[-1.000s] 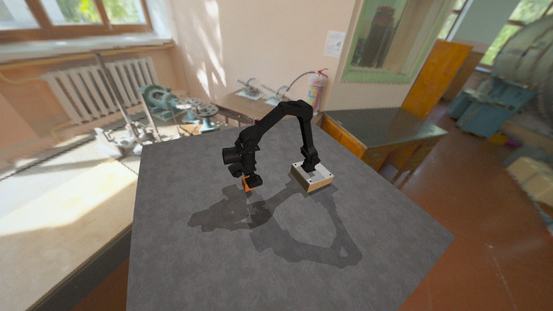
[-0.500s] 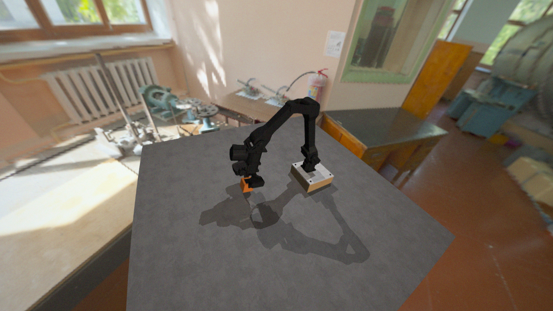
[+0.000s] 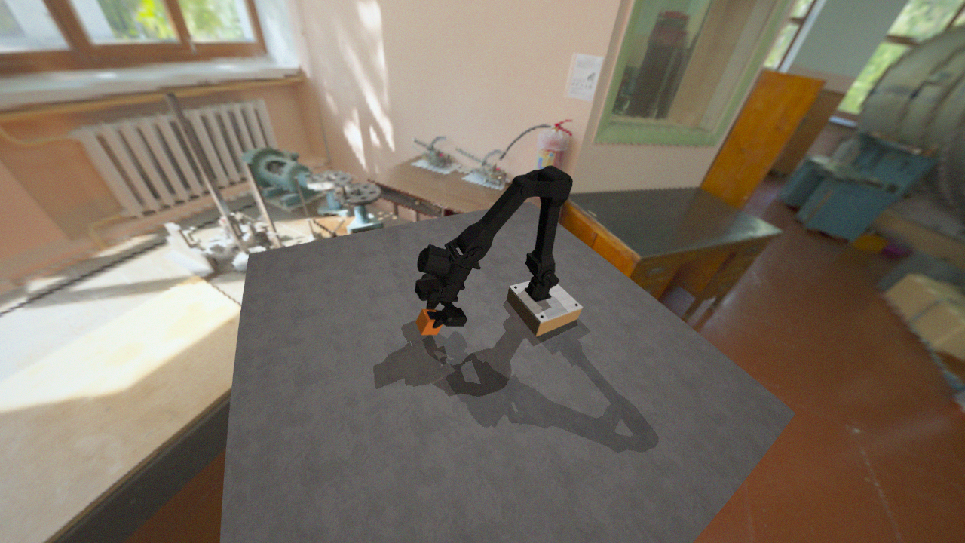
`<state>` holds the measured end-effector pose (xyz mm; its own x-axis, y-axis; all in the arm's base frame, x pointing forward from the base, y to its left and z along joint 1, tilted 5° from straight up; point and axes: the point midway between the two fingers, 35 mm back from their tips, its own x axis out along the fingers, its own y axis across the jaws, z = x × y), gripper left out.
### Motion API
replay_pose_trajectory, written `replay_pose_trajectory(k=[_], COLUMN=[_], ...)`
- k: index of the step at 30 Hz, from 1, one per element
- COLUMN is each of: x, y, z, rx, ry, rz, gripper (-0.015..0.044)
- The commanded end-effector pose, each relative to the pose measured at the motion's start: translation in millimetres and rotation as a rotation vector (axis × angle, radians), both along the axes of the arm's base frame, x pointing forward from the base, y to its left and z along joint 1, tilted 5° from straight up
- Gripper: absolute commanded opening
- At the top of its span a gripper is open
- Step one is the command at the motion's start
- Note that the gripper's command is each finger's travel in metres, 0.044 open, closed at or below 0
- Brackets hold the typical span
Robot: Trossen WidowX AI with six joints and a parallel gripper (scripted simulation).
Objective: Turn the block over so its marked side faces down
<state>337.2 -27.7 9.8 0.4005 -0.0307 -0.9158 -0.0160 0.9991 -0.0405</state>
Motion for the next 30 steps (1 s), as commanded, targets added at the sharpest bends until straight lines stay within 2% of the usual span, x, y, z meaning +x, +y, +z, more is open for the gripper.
replay_pose_trajectory(k=[1, 7, 30], x=[-1.3, 0.8, 7.4], y=[0.7, 0.4, -1.6], z=[2.2, -1.7, -34.9], rx=[0.002, 0.003, 0.014], ry=[-0.061, -0.086, -0.417], rz=[0.009, 0.009, 0.018], gripper=[0.0000, 0.0000, 0.0000])
